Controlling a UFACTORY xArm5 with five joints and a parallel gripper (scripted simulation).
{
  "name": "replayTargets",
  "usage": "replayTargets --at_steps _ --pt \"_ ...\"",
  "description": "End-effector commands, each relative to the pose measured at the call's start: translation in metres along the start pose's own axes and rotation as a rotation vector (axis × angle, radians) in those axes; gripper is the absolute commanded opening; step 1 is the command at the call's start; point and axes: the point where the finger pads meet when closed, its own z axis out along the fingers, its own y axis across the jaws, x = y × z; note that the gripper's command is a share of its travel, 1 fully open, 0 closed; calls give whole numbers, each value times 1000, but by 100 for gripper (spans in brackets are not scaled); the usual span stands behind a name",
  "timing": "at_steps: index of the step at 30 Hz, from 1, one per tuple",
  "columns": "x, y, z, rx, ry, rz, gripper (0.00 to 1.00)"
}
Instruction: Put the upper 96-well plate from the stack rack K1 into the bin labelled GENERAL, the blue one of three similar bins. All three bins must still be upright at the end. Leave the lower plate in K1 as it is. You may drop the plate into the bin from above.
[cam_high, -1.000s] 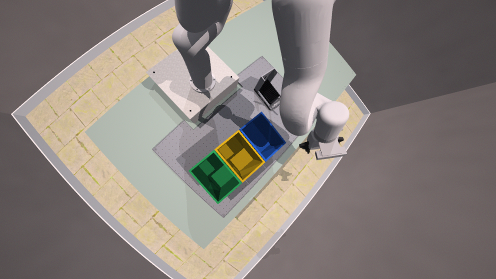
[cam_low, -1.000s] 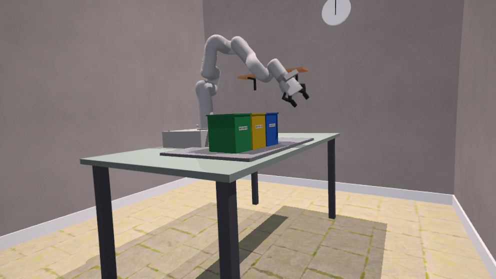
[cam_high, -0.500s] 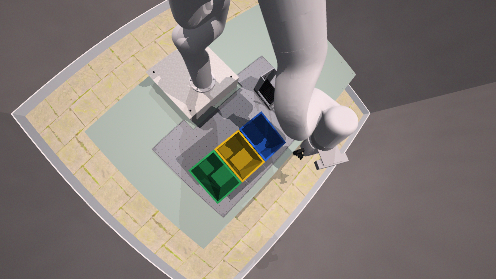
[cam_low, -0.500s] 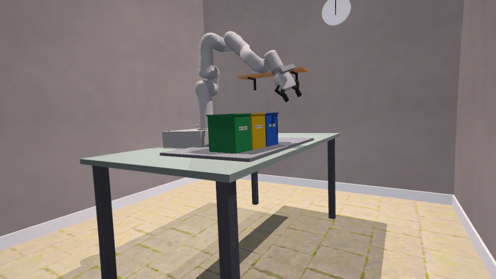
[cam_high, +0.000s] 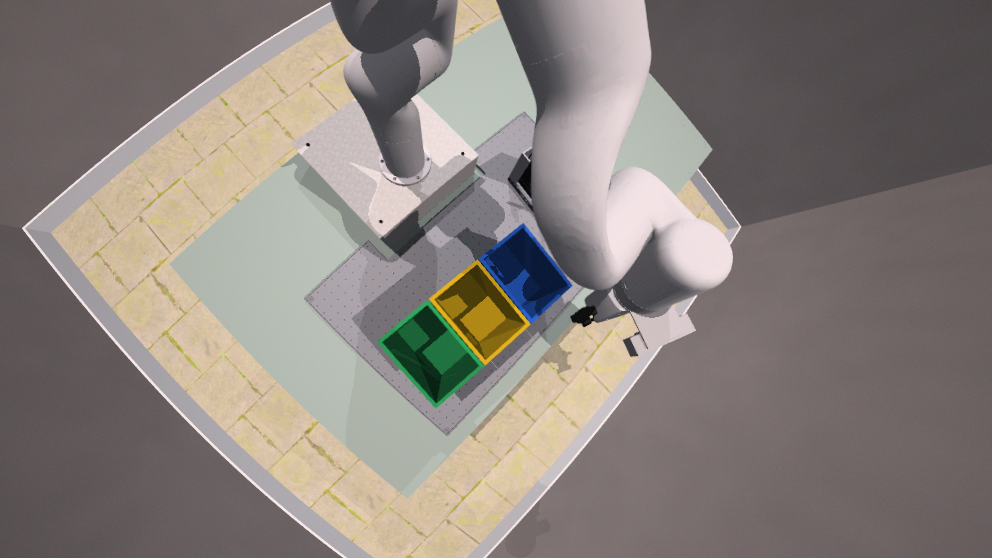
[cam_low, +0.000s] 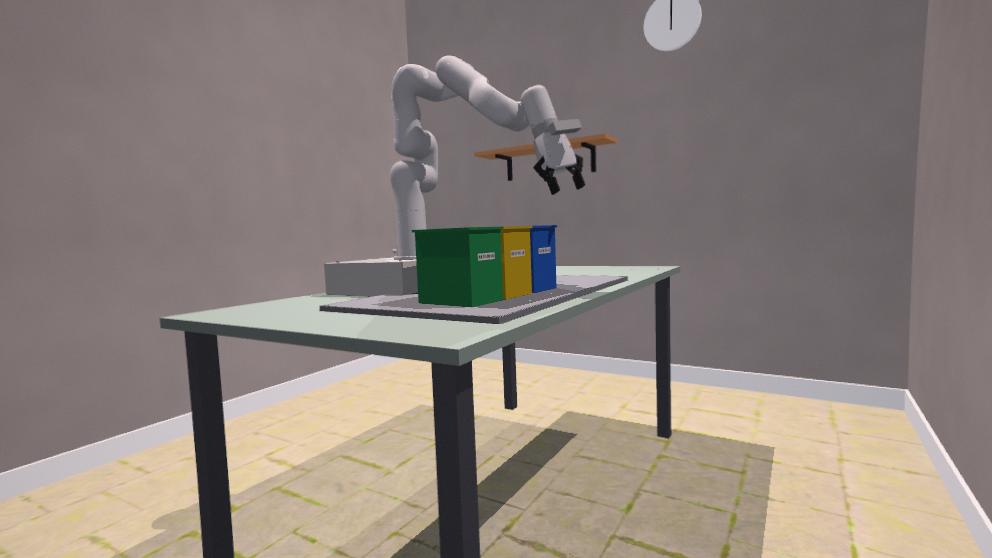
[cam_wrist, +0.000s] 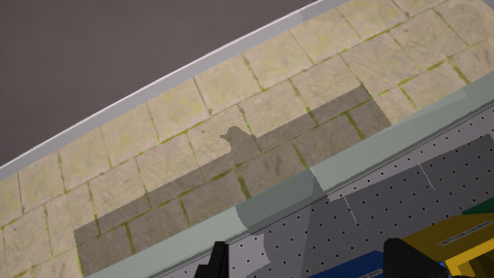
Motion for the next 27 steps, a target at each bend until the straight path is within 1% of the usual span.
replayTargets --at_steps 1,2,4,7,9,11,13,15,17,19,21,25,27 --pt "-1 10 -10 -11 -10 -17 100" --pt "-1 10 -10 -11 -10 -17 100" --pt "-2 19 -16 -36 -49 -61 100" --pt "-6 28 -23 -39 -48 -61 100" --pt "-8 37 -29 -59 -89 -105 100" --pt "-11 44 -35 -61 -88 -106 100" --pt "-12 46 -37 -62 -88 -106 100" --pt "-15 54 -43 -79 -131 -149 100" --pt "-18 61 -49 -81 -130 -149 100" --pt "-18 61 -49 -81 -130 -149 100" --pt "-21 68 -55 -95 -175 -192 100" --pt "-28 80 -65 -97 -174 -192 100" --pt "-32 87 -72 -107 -220 -235 100"
